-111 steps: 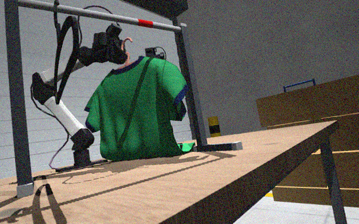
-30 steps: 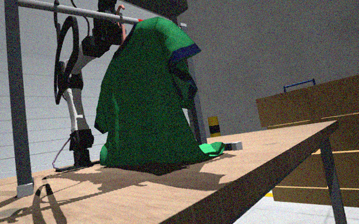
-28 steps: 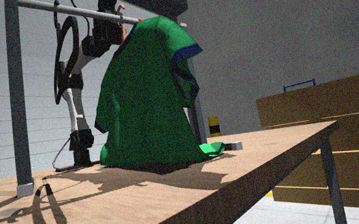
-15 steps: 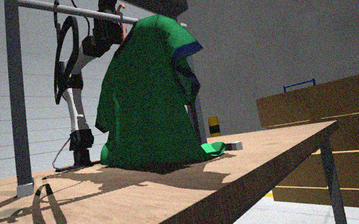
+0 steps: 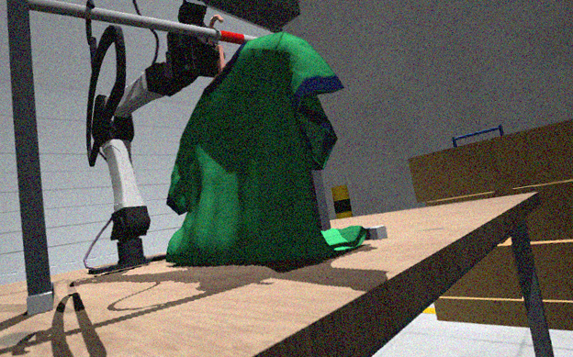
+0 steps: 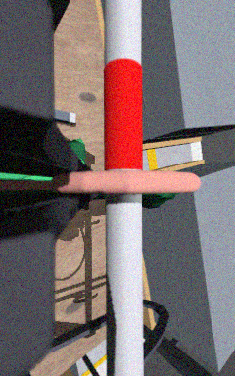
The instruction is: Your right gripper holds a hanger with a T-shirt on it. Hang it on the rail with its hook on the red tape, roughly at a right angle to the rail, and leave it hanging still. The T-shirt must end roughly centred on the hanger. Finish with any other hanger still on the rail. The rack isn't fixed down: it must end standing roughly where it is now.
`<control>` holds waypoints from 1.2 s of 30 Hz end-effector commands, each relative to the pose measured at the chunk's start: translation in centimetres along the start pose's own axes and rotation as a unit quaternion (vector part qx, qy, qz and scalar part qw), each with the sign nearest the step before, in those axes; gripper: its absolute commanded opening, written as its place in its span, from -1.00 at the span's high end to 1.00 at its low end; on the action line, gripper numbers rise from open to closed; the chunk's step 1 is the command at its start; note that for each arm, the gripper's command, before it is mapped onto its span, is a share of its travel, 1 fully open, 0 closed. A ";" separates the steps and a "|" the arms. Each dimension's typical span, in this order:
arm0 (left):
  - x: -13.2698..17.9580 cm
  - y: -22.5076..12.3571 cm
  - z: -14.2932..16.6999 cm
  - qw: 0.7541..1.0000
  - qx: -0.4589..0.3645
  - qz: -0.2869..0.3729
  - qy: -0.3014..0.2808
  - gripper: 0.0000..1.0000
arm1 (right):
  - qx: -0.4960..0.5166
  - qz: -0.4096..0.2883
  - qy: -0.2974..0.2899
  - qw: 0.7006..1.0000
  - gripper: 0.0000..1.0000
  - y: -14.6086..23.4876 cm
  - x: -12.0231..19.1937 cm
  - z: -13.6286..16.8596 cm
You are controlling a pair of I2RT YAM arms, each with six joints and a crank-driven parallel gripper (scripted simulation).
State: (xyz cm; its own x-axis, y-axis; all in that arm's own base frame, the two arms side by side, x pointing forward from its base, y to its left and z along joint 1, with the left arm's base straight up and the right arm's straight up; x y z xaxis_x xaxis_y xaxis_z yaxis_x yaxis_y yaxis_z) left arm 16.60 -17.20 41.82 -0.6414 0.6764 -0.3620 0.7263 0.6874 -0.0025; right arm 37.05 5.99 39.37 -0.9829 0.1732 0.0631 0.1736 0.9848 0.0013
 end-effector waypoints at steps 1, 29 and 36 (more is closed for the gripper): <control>-0.3 0.0 -2.0 0.999 -0.004 -0.004 -0.032 -1.00 | -0.015 0.012 -0.034 0.999 0.97 1.3 -0.1 -0.9; -0.3 0.0 -2.0 0.999 -0.004 -0.004 -0.032 -1.00 | -0.015 0.006 -0.005 1.000 0.97 3.2 -0.2 1.2; -0.3 0.0 -2.0 0.999 -0.004 -0.004 -0.032 -1.00 | -0.017 0.001 -0.020 1.000 0.97 3.1 0.0 0.4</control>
State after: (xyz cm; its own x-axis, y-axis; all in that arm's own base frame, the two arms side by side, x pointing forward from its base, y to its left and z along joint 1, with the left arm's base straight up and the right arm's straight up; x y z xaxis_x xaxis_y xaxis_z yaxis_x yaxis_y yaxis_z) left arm 16.60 -17.20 41.82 -0.6414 0.6764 -0.3620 0.7263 0.6874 -0.0025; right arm 37.67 9.21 37.53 -0.9831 0.1671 0.0747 0.1674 0.9859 -0.0027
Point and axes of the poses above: on each arm, the point where the finger pads meet when closed, its own x axis back along the fingers, its own y axis across the jaws, z = x × y, the point moved 9 cm from there along x, back along the fingers
